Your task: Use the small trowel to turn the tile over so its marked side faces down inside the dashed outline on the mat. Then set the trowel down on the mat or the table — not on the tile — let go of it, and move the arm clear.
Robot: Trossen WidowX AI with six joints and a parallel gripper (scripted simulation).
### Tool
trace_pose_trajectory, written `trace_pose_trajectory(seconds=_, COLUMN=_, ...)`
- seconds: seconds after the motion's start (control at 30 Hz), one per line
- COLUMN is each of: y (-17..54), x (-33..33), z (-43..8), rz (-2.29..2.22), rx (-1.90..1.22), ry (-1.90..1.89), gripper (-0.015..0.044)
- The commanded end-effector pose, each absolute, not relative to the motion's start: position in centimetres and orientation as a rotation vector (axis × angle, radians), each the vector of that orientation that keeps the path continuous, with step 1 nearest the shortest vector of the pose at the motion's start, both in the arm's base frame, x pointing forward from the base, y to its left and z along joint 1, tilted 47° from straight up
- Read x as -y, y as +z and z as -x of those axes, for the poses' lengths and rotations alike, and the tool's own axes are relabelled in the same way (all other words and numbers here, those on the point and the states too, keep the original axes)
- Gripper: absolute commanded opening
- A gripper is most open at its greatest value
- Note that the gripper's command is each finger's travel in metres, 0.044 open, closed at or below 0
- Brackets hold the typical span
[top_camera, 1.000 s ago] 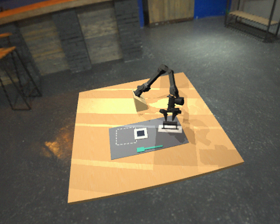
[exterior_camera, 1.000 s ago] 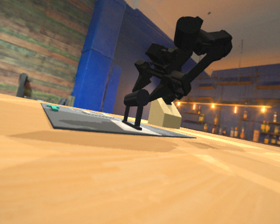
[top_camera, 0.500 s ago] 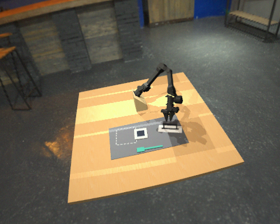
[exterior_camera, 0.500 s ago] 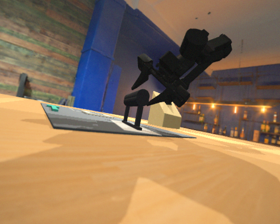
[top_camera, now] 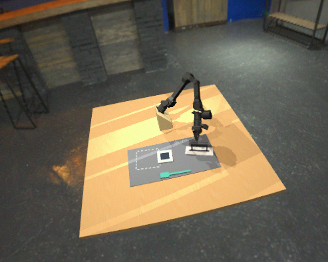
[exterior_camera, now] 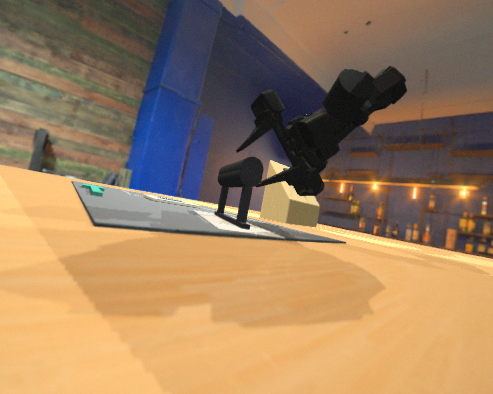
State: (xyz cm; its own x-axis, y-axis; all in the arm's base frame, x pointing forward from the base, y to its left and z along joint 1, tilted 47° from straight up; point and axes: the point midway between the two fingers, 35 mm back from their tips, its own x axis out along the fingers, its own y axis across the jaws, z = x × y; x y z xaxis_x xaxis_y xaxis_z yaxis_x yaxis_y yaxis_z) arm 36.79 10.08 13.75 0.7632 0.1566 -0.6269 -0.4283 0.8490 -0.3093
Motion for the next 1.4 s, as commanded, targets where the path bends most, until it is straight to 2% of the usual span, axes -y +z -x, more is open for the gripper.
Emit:
trace_pose_trajectory(seconds=0.0, y=13.7, x=-9.9, z=-36.7, rz=0.516, rx=-0.609, ry=0.329, gripper=0.03)
trace_pose_trajectory(seconds=1.37, y=10.3, x=-10.8, z=-41.2, rz=0.516, rx=-0.608, ry=0.329, gripper=0.03)
